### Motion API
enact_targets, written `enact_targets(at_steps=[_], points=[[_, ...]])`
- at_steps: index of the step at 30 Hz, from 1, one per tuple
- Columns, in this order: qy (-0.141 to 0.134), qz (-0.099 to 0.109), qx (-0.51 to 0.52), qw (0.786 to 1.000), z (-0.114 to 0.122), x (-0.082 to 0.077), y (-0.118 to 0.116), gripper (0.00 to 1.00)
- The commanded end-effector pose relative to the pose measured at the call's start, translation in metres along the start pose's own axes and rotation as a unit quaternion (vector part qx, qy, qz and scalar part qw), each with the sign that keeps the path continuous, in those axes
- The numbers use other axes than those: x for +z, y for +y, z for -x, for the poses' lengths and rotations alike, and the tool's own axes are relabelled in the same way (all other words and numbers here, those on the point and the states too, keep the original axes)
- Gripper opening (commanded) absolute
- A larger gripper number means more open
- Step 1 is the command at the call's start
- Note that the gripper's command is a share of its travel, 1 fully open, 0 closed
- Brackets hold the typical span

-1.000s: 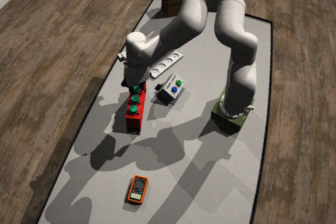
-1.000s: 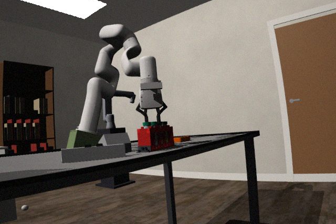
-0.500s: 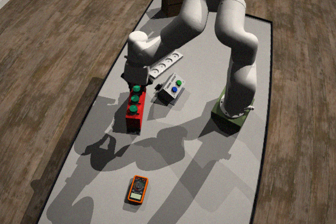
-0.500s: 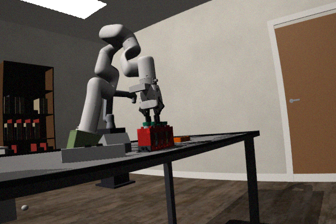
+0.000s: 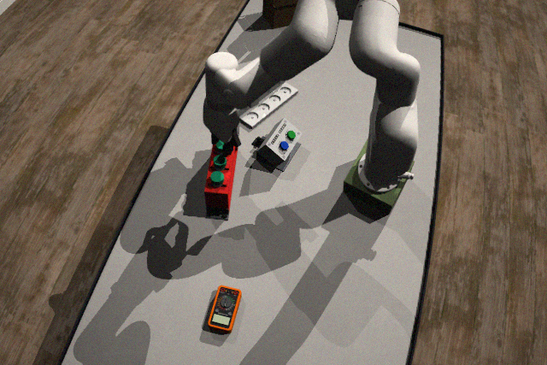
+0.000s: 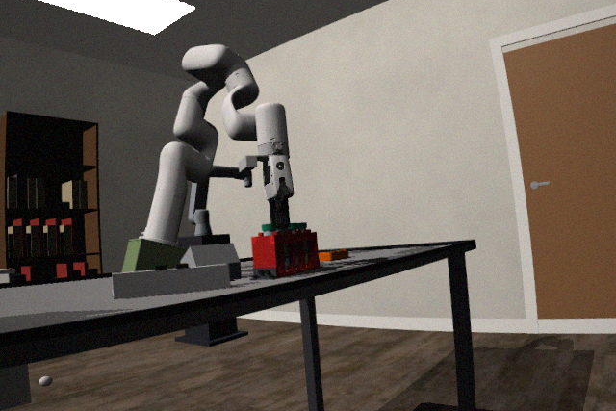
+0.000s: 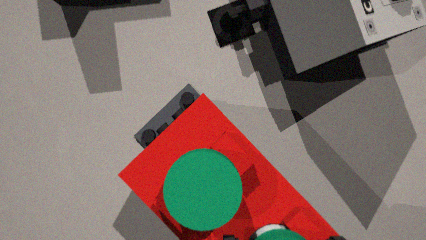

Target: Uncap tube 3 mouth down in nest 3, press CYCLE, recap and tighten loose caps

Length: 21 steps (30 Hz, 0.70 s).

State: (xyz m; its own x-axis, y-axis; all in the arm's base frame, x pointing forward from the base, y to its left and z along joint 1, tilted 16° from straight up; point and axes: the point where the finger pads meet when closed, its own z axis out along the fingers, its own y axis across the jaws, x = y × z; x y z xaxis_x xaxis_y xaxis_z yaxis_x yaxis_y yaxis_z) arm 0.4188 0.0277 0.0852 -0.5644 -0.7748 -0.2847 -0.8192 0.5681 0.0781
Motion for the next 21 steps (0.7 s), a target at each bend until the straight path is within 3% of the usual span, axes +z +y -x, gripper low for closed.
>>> enact_targets(at_steps=[1,2,3,15,21], points=[[0.007,-0.001,0.006,1.000,0.0006,-0.0014,-0.0014,0.46],[0.007,-0.001,0.006,1.000,0.0006,-0.0014,-0.0014,0.46],[0.007,-0.001,0.006,1.000,0.0006,-0.0014,-0.0014,0.00],[0.007,-0.001,0.006,1.000,0.0007,-0.0015,-0.0014,0.00],[0.007,-0.001,-0.094,0.996,0.0007,-0.0016,-0.0013,0.00]])
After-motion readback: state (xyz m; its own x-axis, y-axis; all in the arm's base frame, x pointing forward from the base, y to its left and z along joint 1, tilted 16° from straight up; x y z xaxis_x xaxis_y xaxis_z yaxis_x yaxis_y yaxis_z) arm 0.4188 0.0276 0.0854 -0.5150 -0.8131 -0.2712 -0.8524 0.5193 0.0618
